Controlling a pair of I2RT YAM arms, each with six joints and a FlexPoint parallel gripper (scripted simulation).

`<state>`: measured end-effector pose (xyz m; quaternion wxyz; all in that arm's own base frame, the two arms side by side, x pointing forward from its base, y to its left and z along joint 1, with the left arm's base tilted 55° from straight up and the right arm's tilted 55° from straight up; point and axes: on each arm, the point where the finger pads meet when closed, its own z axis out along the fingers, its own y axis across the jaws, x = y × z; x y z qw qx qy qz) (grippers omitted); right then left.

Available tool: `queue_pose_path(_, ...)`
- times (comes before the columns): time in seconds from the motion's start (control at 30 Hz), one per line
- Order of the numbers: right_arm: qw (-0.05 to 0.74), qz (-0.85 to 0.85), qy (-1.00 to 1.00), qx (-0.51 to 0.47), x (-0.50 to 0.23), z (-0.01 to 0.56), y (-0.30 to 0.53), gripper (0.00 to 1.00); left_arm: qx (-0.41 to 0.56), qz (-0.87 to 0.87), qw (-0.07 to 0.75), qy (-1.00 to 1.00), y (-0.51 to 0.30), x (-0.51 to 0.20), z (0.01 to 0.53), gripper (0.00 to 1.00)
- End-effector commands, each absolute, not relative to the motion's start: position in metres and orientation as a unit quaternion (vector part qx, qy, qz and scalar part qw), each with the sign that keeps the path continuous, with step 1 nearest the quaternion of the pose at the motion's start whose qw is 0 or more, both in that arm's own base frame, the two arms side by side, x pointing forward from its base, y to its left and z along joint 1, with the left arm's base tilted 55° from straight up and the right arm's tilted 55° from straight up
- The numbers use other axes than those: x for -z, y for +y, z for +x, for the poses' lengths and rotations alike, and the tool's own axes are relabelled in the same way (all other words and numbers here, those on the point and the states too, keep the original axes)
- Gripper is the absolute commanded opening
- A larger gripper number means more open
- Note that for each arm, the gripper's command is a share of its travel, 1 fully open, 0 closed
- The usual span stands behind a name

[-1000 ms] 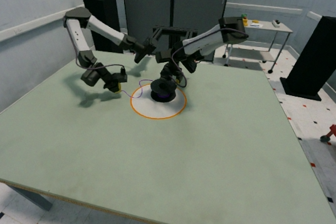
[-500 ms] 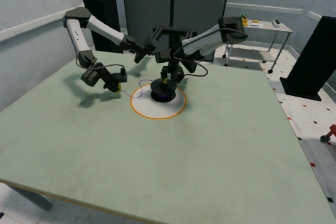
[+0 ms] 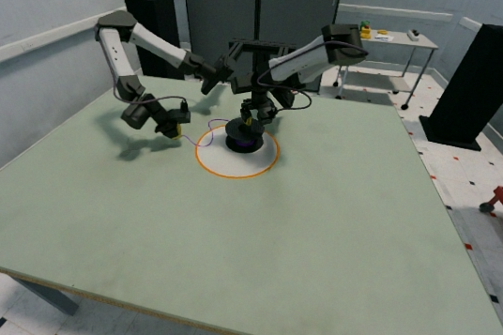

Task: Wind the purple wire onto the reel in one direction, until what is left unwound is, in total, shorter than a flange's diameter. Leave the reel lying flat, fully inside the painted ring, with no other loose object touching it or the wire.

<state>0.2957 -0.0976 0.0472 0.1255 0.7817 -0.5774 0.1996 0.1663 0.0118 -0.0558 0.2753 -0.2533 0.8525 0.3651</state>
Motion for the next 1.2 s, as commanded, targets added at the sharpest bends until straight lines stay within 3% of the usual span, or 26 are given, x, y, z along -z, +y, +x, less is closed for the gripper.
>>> queue_pose_path(0.0, 0.117, 0.784, -0.571, -0.214, -0.055, 0.300, -0.093, 0.00, -0.360, -0.252, 0.289, 0.851, 0.004, 0.055, 0.172, 0.74)
queue_pose_path(1.0, 0.117, 0.784, -0.571, -0.214, -0.055, 0.300, -0.093, 0.00, -0.360, -0.252, 0.289, 0.851, 0.026, 0.071, 0.181, 0.74)
queue_pose_path(1.17, 0.117, 0.784, -0.571, -0.214, -0.055, 0.300, -0.093, 0.00, -0.360, -0.252, 0.289, 0.851, 0.026, 0.071, 0.181, 0.66)
